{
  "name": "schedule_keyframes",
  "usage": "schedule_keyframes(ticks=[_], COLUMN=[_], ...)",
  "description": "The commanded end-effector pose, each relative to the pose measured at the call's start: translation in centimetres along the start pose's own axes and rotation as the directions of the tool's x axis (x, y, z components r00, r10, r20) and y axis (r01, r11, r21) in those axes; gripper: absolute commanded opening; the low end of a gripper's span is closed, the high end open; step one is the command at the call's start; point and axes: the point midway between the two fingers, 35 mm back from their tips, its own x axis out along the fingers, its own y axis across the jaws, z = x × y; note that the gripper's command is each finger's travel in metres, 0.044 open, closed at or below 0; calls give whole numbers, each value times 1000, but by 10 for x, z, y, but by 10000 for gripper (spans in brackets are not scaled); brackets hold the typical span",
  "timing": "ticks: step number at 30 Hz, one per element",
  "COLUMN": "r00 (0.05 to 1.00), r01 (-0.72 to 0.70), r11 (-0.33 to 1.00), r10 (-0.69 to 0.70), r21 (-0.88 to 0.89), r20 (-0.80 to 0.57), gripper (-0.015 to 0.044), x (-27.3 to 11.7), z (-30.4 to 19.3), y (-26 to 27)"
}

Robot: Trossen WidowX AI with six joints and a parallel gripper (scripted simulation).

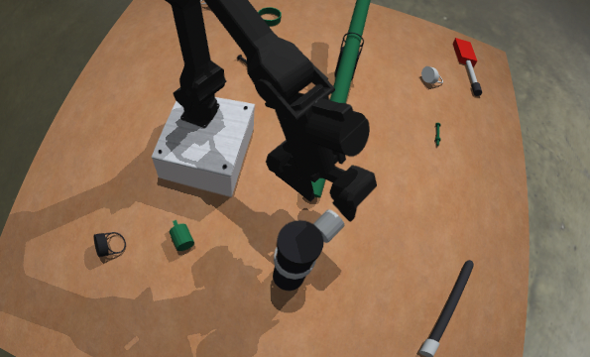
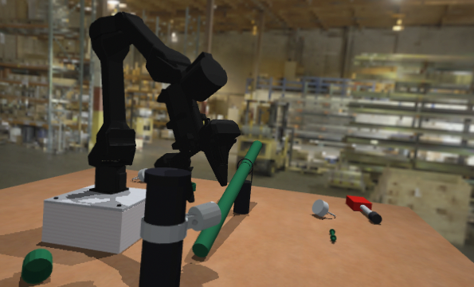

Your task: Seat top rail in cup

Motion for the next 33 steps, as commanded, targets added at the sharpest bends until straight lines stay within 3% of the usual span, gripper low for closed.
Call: schedule_keyframes(ticks=[1,33], r00=[1000,1000], r01=[-17,-16], r11=[1000,1000], r10=[17,16], r21=[-3,-3], r20=[-4,-4], gripper=[440,440], x=[10,62], z=[-1,-1], y=[4,6])
